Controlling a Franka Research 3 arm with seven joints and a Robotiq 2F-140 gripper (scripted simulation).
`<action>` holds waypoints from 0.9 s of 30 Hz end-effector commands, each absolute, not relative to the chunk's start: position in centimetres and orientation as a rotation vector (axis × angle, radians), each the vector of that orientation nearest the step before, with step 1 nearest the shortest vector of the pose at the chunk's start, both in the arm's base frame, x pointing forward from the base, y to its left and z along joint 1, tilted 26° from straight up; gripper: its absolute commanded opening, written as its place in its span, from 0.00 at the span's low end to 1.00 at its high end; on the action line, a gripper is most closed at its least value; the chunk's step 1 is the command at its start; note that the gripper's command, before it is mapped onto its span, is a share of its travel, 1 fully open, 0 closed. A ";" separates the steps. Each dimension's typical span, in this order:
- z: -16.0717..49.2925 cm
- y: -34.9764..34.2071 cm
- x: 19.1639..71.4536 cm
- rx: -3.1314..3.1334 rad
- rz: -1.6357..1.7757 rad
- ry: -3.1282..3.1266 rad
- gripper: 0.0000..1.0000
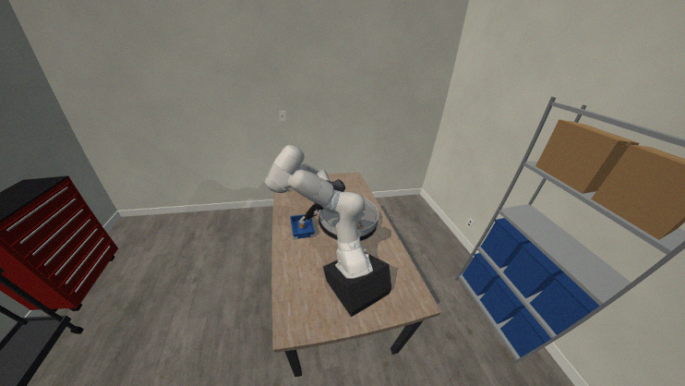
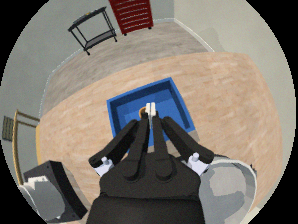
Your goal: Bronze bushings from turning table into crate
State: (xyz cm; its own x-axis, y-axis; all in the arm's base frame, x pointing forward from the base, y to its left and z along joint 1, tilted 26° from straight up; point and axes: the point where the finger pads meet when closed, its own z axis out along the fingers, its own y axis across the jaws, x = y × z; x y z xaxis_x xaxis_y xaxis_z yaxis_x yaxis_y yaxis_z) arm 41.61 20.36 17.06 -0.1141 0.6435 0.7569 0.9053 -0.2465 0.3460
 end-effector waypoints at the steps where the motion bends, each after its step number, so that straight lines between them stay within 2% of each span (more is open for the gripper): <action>1: 16.8 20.3 42.0 -1.859 -1.310 -1.740 0.00; 27: 16.4 20.4 42.2 -1.859 -1.310 -1.740 0.00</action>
